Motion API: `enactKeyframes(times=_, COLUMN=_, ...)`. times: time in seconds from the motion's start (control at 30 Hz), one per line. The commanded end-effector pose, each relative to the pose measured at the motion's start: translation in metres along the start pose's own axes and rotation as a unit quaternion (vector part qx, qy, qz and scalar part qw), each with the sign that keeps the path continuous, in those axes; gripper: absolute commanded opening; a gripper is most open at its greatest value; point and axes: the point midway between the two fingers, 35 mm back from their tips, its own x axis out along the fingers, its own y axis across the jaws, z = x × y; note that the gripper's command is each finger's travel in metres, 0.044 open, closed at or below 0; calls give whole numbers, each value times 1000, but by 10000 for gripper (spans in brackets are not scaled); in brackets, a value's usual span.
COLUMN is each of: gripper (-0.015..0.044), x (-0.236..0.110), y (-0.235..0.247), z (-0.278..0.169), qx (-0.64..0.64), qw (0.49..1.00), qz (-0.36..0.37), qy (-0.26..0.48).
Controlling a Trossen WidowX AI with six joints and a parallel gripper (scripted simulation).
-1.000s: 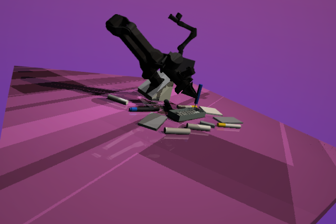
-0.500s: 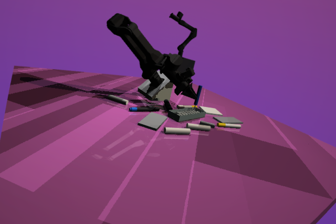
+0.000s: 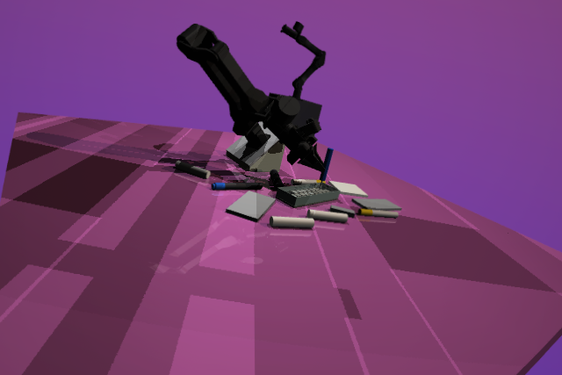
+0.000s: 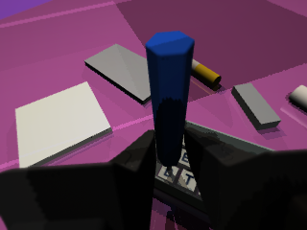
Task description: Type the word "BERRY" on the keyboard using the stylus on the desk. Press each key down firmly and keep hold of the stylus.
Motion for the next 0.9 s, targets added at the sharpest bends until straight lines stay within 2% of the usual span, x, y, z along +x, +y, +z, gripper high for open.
enactKeyframes(times=0.0, gripper=81, x=0, y=2, z=-1, qx=-3, qw=1000, qz=4, qy=1)
enactKeyframes(times=0.87, gripper=81, x=-20, y=2, z=33, qx=-3, qw=1000, qz=3, qy=0)
